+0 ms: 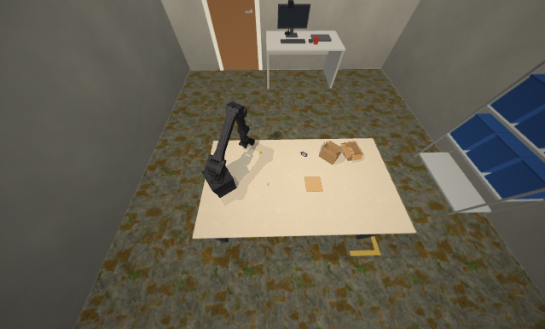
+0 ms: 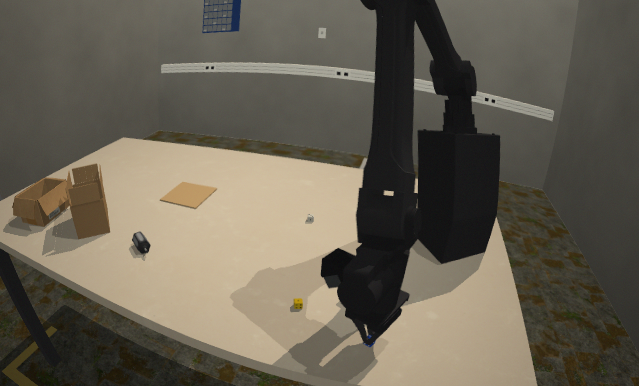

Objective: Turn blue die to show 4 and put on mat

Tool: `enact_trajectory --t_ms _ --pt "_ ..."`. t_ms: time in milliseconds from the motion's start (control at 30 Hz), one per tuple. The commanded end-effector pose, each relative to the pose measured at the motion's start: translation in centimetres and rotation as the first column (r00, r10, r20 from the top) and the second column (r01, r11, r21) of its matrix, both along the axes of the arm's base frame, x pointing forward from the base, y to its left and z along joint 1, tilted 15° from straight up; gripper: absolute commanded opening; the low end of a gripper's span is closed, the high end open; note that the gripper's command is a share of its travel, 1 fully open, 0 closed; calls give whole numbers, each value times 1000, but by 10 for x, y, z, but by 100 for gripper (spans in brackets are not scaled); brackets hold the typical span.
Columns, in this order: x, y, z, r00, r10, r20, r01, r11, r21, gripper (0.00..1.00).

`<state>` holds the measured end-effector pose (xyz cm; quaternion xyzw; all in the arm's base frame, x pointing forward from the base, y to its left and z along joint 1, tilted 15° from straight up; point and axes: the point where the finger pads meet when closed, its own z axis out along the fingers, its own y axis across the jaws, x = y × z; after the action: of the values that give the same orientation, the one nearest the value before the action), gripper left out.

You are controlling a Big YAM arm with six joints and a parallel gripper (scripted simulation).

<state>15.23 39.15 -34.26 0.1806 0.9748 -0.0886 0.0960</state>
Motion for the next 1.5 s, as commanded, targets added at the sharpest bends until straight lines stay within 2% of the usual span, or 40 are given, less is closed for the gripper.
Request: enact_trajectory --t_ms 0,700,767,867,933,1267,1367,1400,1433,1467 --pt "7 8 -9 1000 6 3 -6 1000 12 11" --pt "5 7 -7 1000 9 0 -9 1000 3 11" --pt "3 18 15 1000 16 6 -16 1000 24 11" --pt "-6 14 28 1000 8 5 -8 1000 13 11" --pt "-6 14 28 1000 8 5 -8 1000 13 11" --pt "-18 27 95 1000 7 4 -7 1000 14 11" --pt "-13 26 103 1000 -8 4 8 1000 14 11" --pt "-12 23 101 1000 -12 2 12 1000 5 11" --pt "-15 10 87 1000 -13 -6 12 1000 -29 11" --pt "-15 10 87 1000 -13 -6 12 1000 -29 11"
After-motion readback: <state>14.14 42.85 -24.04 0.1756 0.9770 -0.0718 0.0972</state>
